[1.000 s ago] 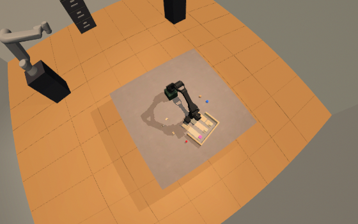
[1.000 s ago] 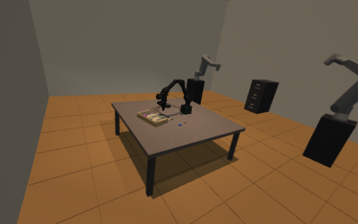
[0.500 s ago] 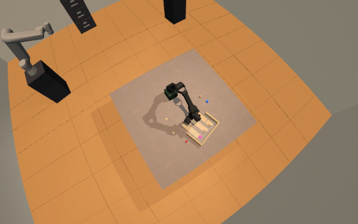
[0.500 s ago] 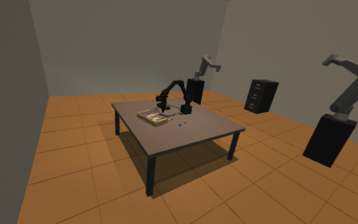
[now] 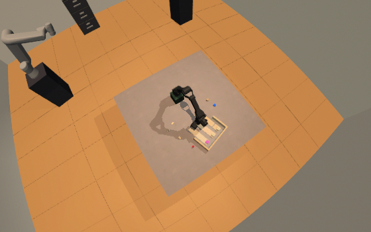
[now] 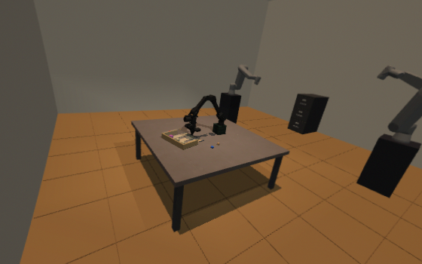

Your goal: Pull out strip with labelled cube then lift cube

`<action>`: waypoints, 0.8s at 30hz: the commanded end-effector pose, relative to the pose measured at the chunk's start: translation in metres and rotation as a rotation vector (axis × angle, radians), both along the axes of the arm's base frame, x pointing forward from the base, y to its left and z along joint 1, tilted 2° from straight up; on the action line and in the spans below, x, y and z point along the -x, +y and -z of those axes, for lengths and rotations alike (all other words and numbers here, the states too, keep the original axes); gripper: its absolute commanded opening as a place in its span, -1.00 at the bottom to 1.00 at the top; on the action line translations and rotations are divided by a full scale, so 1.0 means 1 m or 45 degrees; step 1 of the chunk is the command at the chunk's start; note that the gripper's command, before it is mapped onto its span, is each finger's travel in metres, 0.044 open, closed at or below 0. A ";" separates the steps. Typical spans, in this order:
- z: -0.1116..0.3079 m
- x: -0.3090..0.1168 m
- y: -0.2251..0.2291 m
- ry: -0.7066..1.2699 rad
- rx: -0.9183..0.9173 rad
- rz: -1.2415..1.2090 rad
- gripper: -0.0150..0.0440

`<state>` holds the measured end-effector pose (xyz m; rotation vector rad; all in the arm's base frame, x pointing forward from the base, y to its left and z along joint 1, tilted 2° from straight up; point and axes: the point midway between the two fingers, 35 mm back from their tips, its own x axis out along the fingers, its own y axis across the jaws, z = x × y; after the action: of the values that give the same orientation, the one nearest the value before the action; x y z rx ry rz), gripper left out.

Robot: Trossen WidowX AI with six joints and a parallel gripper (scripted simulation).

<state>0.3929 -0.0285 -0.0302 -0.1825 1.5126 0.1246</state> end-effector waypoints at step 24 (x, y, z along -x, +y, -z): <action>0.021 0.005 0.001 0.016 -0.006 -0.006 -0.49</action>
<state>0.3880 -0.0282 -0.0505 -0.1825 1.5237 0.1273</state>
